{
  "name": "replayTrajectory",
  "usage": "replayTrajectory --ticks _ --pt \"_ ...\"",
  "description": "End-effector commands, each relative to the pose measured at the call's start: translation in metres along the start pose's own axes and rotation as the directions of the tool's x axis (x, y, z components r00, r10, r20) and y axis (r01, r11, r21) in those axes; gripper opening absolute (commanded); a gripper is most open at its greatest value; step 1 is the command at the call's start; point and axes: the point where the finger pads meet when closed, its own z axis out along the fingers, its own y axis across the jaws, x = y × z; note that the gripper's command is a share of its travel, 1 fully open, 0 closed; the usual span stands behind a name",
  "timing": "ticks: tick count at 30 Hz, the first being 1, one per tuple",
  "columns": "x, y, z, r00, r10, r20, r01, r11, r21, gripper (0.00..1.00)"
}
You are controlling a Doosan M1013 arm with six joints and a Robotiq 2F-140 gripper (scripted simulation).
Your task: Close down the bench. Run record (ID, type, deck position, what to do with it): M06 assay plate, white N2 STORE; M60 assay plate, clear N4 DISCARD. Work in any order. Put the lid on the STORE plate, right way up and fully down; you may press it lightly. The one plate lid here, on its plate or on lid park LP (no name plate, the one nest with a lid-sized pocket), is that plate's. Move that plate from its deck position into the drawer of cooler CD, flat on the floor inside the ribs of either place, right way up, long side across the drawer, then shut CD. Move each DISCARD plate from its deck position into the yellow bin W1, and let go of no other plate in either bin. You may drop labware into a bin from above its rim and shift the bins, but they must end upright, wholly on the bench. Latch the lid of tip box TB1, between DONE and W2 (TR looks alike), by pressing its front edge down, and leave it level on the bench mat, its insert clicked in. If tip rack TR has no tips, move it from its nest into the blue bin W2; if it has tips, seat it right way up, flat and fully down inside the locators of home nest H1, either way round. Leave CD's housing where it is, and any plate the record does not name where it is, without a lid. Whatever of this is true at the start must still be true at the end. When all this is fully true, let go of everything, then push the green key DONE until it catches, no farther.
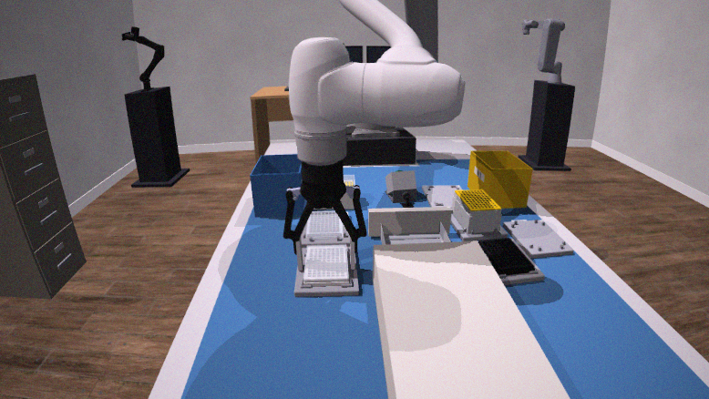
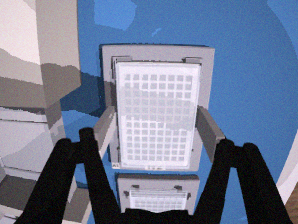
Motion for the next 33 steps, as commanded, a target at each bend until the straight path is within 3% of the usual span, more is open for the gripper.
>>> replayTrajectory --ticks 1,28,29,33 --pt "0.0000 0.0000 -0.0002 1.000 0.000 0.000 0.000 1.000 0.000 0.66" --pt "0.0000 0.0000 -0.0002 1.000 0.000 0.000 0.000 1.000 0.000 0.55" --pt "0.0000 0.0000 -0.0002 1.000 0.000 0.000 0.000 1.000 0.000 0.00" --pt "0.0000 0.0000 -0.0002 1.000 0.000 0.000 0.000 1.000 0.000 0.00"
